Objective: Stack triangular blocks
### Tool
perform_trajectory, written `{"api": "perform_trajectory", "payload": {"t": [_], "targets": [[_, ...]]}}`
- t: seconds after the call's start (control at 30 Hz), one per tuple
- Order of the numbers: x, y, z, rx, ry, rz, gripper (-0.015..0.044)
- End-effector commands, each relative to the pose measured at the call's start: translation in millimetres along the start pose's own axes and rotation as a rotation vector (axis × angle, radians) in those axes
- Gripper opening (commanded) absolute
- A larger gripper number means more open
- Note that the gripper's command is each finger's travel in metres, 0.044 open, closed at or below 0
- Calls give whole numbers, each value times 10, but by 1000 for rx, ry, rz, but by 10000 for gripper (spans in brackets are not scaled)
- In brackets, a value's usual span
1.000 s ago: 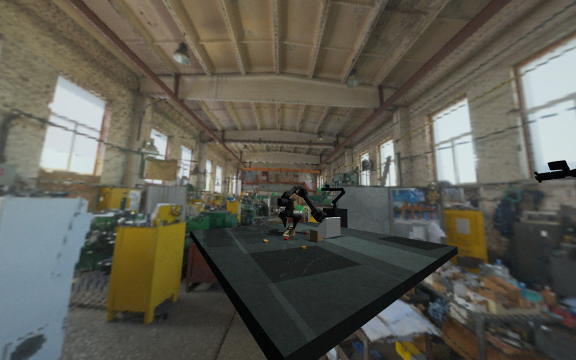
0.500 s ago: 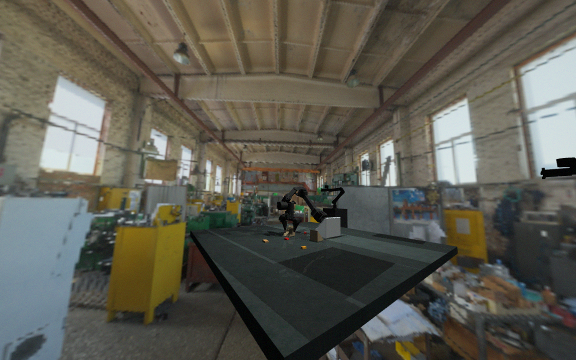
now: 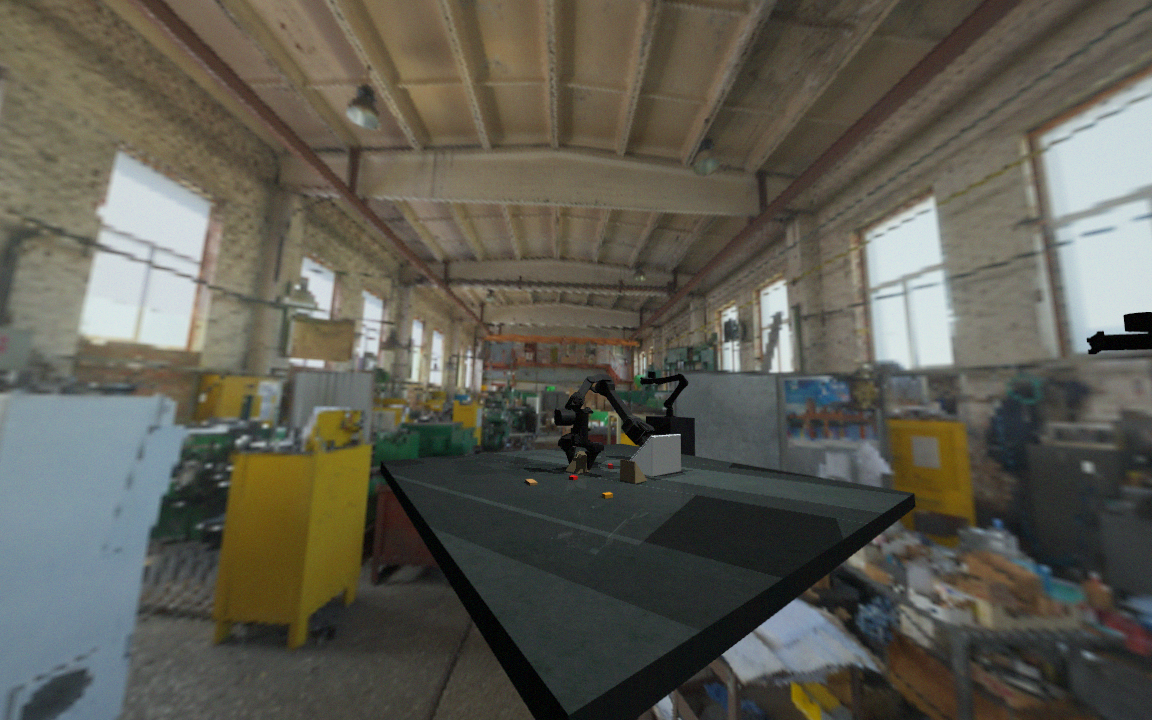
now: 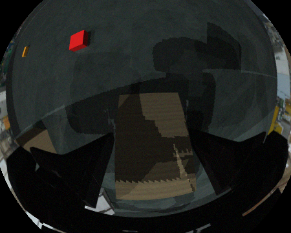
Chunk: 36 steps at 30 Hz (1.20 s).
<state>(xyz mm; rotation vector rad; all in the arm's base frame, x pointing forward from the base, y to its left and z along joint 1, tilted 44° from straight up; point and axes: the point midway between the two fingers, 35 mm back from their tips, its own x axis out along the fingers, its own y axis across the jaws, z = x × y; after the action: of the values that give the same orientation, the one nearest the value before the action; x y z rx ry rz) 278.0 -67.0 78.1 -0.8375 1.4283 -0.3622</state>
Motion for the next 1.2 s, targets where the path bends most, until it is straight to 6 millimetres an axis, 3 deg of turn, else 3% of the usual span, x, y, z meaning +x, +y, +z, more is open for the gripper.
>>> {"api": "perform_trajectory", "payload": {"t": [0.0,0.07,0.37,0.53,0.7,1.17], "targets": [[28,10,-15,-8,5,-4,361],[28,10,-15,-8,5,-4,309],[28,10,-15,-8,5,-4,249],[0,11,-12,-8,4,-3,118],[-212,13,-6,-5,2,0,0],[-281,12,-8,-4,2,1,0]]}}
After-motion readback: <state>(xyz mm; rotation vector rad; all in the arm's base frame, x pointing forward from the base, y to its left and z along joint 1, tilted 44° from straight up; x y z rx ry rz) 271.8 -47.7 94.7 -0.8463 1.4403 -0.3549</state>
